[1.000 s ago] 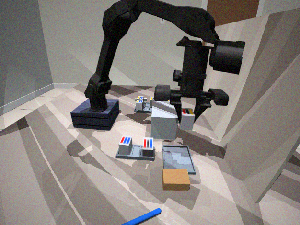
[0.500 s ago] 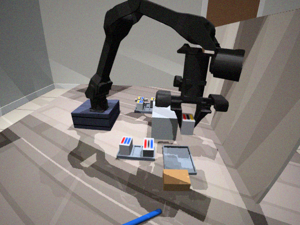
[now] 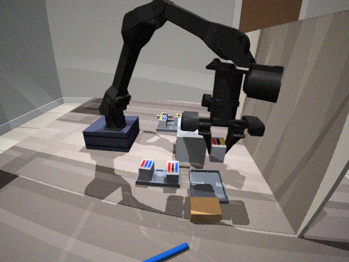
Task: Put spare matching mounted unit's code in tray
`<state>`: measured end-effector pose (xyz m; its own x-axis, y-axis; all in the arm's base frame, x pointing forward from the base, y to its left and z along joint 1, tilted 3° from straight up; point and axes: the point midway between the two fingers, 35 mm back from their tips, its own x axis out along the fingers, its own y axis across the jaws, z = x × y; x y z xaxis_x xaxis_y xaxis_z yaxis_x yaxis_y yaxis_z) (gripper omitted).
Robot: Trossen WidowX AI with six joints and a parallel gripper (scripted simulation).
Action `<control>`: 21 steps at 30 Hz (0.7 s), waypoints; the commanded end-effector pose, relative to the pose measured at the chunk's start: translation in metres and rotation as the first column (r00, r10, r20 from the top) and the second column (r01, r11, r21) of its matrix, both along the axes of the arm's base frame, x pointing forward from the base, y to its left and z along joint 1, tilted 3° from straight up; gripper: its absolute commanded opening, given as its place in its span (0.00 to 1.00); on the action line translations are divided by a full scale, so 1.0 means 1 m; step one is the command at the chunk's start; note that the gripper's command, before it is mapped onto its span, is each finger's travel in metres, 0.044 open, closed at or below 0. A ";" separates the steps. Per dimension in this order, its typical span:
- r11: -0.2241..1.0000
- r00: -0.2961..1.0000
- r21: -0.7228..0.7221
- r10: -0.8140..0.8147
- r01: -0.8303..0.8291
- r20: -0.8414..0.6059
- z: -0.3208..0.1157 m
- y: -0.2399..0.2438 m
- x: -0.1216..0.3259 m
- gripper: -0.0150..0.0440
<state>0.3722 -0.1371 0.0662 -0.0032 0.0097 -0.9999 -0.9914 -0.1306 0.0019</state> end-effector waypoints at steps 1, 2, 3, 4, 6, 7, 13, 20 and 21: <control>1.000 1.000 -0.002 0.005 -0.005 -0.005 -0.006 0.000 -0.001 0.25; 1.000 1.000 -0.002 0.005 -0.005 -0.005 -0.006 0.000 -0.001 0.25; 1.000 1.000 -0.002 0.005 -0.005 -0.005 -0.007 0.000 -0.001 0.25; 1.000 1.000 -0.002 0.005 -0.005 -0.005 -0.008 0.000 -0.001 0.25; 1.000 1.000 -0.002 0.005 -0.005 -0.005 -0.010 0.000 -0.001 0.25; 1.000 1.000 -0.002 0.005 -0.005 -0.005 -0.011 0.000 -0.001 0.25; 1.000 1.000 -0.002 0.005 -0.005 -0.005 -0.017 0.000 -0.001 0.25; 1.000 1.000 -0.002 0.005 -0.005 -0.005 -0.024 0.000 -0.001 0.25; 1.000 1.000 -0.002 0.005 -0.005 -0.005 -0.025 0.000 -0.001 0.25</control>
